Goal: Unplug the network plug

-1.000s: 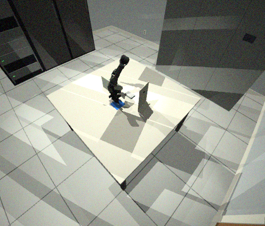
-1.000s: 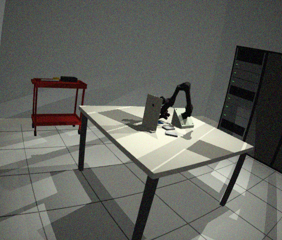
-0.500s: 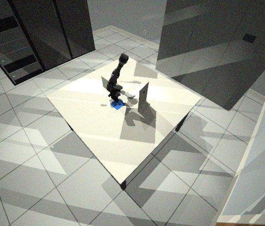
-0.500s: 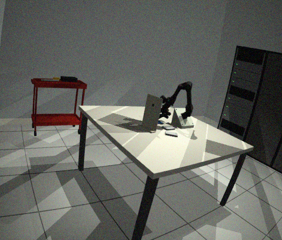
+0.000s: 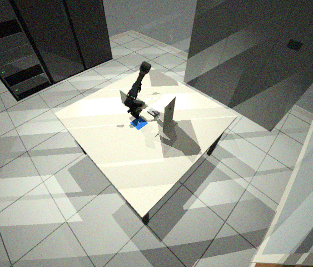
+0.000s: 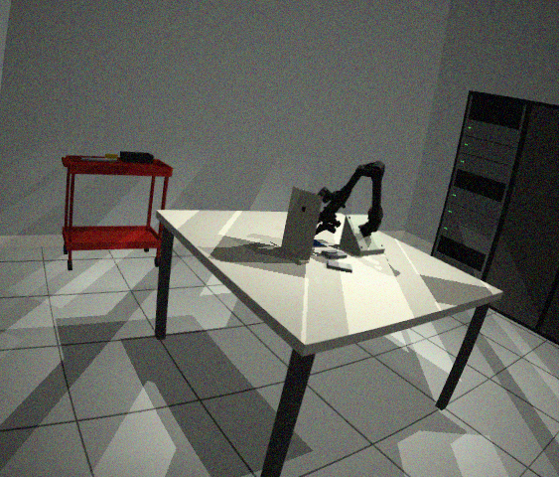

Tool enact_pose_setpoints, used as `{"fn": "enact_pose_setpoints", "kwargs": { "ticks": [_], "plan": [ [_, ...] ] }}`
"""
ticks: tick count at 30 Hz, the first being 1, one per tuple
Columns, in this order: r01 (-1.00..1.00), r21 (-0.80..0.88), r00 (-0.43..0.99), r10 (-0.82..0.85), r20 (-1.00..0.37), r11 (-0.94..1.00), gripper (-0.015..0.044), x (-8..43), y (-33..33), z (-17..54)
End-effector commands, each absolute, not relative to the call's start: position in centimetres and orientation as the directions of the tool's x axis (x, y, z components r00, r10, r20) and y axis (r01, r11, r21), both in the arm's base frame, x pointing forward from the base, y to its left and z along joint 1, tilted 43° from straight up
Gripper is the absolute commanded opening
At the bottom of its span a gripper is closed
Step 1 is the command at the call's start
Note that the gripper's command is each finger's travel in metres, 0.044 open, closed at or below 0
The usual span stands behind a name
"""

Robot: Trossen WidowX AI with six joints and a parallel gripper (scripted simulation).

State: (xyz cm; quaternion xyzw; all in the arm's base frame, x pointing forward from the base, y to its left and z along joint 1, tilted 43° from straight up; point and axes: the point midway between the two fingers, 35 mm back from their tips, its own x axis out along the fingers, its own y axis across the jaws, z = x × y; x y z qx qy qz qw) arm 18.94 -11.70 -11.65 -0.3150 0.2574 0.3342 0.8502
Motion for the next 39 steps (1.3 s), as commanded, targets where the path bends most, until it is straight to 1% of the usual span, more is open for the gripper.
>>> {"fn": "enact_pose_setpoints", "kwargs": {
  "ticks": [1, 39],
  "plan": [
    [-0.731, -0.37, 0.644, 0.401, -0.651, 0.573, 0.0156, 18.9, -12.3, -11.3],
    [-0.732, -0.369, 0.643, 0.4, -0.654, 0.573, 0.0156, 18.3, -15.9, -7.6]
  ]
}}
